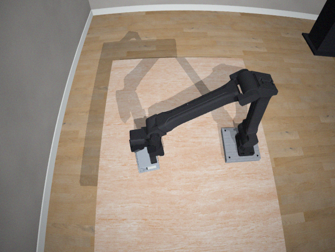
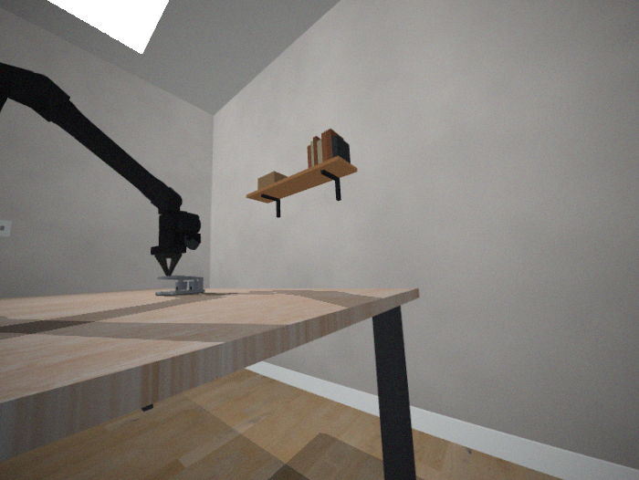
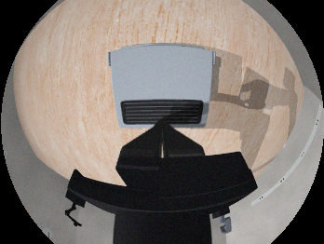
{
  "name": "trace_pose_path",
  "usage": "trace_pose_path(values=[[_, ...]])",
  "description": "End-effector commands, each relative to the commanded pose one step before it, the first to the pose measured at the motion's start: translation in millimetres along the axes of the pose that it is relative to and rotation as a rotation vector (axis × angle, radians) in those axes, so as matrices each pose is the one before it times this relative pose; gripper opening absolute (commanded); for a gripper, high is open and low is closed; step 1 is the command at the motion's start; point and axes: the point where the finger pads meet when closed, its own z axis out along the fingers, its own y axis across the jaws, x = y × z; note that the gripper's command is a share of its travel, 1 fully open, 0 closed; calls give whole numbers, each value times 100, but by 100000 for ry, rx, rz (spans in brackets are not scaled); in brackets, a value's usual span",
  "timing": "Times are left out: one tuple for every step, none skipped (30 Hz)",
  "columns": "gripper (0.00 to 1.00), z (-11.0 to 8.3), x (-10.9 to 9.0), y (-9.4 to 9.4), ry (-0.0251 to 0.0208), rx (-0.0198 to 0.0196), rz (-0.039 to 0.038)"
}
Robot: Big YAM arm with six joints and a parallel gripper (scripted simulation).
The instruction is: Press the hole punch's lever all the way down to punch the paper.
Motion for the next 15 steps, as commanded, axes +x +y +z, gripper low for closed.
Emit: trace_pose_path(values=[[0, 2653, 709, 484, 3619, -897, -1280], [0, 77, 27, -2, 0, -7, 19], [0, 55, 20, -3, 0, -6, 18], [0, 33, 12, -3, 0, -5, 16], [0, 14, 6, -3, 0, -5, 14], [0, 2, 1, -3, 0, -4, 12], [0, 0, 0, -2, 0, -4, 10], [0, 0, 0, -2, 0, -3, 8], [0, 0, 0, -2, 0, -3, 7], [0, 0, 0, -1, 0, -2, 6], [0, 0, 0, -1, 0, -2, 5], [0, 0, 0, -1, 0, -2, 4], [0, 0, 0, -1, 0, -1, 4], [0, 0, 0, -1, 0, -1, 3], [0, 0, 0, -1, 0, -1, 3]])
